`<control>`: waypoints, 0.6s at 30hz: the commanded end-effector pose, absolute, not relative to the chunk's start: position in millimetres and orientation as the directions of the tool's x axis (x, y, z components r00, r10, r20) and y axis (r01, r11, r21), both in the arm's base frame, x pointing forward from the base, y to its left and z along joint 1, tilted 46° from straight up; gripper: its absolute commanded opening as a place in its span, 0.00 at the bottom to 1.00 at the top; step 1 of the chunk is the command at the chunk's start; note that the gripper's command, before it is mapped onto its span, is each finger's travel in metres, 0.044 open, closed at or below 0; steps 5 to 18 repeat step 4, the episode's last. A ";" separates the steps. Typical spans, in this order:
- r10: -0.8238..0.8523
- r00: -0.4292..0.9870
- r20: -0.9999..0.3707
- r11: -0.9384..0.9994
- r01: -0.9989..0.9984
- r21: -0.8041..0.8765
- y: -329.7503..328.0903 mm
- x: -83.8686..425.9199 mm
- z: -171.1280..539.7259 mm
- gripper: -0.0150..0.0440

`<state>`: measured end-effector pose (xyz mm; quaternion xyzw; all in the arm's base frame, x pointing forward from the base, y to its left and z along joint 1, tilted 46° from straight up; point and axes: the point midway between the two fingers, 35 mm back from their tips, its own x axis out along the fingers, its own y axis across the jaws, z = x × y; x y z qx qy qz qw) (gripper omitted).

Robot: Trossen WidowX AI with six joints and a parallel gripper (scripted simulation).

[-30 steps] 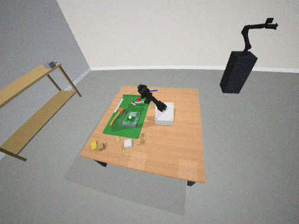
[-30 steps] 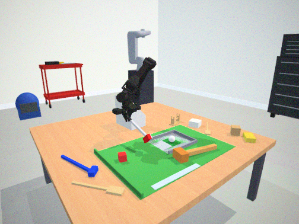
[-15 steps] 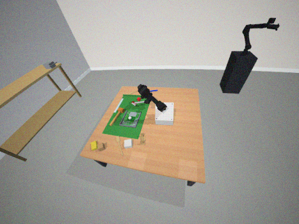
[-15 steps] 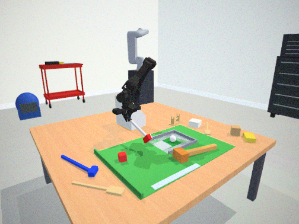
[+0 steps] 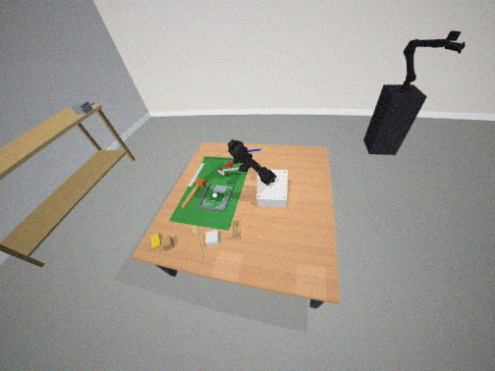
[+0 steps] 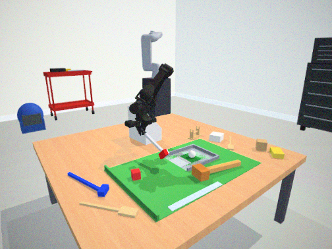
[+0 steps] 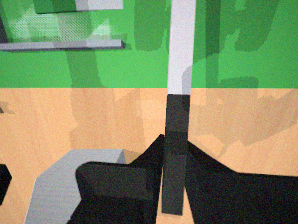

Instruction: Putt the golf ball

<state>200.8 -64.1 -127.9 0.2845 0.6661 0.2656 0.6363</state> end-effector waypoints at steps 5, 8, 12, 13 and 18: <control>0.717 -0.027 -0.696 0.697 0.043 0.716 -64.1 200.8 -128.4 0.25; 0.717 -0.027 -0.696 0.697 0.043 0.716 -64.1 200.8 -128.4 0.25; 0.717 -0.027 -0.696 0.697 0.043 0.716 -64.1 200.8 -128.4 0.25; 0.717 -0.027 -0.696 0.697 0.043 0.716 -64.1 200.8 -128.4 0.25; 0.717 -0.027 -0.696 0.697 0.043 0.716 -64.1 200.8 -128.4 0.25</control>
